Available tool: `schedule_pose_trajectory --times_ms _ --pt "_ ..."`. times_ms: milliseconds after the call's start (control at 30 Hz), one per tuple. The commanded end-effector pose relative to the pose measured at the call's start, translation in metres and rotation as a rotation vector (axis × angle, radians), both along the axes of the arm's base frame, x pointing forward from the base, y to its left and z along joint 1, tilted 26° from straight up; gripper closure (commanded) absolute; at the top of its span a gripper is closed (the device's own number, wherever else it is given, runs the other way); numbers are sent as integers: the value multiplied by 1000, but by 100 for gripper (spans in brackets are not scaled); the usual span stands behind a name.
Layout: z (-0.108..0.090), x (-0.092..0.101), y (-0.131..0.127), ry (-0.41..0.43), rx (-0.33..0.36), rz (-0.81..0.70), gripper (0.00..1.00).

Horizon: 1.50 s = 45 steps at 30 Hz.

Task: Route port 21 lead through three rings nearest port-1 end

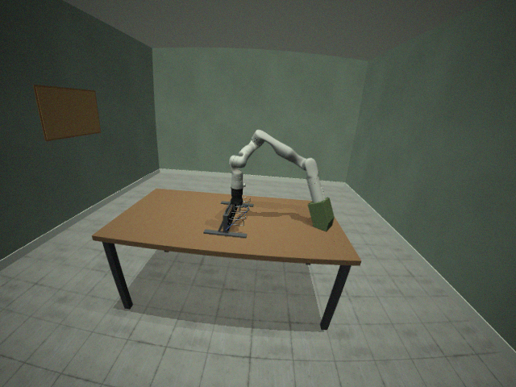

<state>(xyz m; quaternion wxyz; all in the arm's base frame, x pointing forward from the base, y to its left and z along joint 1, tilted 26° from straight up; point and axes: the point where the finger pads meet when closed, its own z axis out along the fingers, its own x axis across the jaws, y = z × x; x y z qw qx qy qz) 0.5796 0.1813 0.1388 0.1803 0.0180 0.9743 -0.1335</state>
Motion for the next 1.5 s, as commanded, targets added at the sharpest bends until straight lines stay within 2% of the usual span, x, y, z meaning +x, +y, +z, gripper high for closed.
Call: schedule_pose_trajectory --times_ms 0,267,300,1467 --pt "6 0 2 -7 3 2 33" --pt "7 0 3 -7 3 2 33" --pt "7 0 3 -7 3 2 100" --pt "7 0 3 -7 3 2 100"
